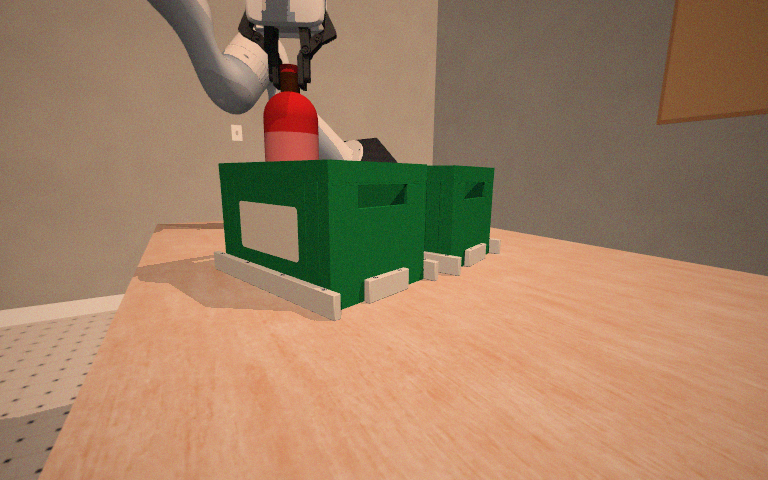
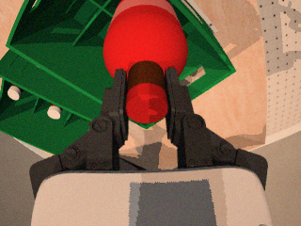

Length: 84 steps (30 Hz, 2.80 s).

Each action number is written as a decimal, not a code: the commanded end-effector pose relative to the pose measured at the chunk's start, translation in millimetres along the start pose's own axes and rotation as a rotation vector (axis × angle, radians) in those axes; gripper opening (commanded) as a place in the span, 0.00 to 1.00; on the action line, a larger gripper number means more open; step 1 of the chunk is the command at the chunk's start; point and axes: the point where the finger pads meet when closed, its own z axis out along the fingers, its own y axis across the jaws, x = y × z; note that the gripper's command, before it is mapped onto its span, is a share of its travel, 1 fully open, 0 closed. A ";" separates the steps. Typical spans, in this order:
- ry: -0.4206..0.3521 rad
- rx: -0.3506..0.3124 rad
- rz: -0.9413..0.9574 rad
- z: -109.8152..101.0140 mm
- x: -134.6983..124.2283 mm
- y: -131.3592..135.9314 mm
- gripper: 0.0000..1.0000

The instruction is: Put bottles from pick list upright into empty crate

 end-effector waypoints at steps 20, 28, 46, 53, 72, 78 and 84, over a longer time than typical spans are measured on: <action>0.001 0.001 0.001 -34.2 0.5 -0.1 0.00; 0.001 0.001 0.001 -41.5 0.4 -0.1 0.00; 0.001 0.001 0.001 -41.6 -17.0 -9.9 0.00; 0.001 0.001 0.001 -41.5 -27.5 -15.7 0.00; 0.001 0.001 0.001 -41.5 -55.4 -31.4 0.00; 0.001 0.001 0.001 -41.5 -65.9 -37.3 0.00; 0.001 0.001 0.001 -41.5 -76.4 -43.1 0.00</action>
